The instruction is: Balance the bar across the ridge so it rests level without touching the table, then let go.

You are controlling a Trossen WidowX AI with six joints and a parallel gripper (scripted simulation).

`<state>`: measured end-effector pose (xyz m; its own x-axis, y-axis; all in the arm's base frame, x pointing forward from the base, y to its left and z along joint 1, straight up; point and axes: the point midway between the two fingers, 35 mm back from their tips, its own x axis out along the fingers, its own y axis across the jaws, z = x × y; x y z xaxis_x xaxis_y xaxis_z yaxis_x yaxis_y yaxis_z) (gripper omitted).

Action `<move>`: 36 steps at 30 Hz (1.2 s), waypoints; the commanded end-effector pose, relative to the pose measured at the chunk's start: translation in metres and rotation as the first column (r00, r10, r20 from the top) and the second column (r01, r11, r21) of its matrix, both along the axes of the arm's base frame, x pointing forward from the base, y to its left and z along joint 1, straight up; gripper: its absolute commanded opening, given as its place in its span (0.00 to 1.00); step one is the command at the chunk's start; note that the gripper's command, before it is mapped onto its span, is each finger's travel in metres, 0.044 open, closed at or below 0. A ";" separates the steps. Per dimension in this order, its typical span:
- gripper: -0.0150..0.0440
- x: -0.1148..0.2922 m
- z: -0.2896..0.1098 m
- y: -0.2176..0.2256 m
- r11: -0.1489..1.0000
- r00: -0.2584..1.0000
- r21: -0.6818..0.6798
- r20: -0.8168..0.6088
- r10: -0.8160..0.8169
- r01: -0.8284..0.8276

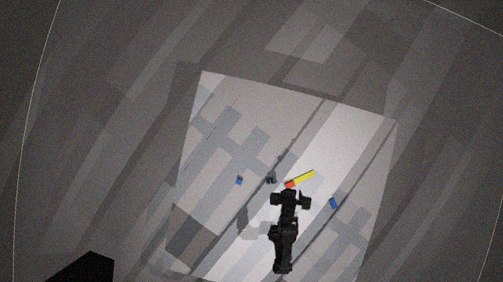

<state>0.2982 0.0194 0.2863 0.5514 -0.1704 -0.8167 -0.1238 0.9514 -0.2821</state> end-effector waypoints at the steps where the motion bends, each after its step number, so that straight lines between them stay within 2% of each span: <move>1: 0.79 0.010 -0.011 -0.007 0.997 0.997 0.040 -0.032 -0.067 0.068; 10: 0.79 0.028 -0.041 -0.026 0.942 0.948 0.149 -0.147 -0.281 0.302; 18: 0.79 0.040 -0.070 -0.045 0.829 0.847 0.211 -0.264 -0.461 0.517; 26: 0.79 0.048 -0.099 -0.066 0.660 0.691 0.233 -0.385 -0.612 0.714; 36: 0.79 0.053 -0.136 -0.093 0.387 0.433 0.202 -0.524 -0.733 0.900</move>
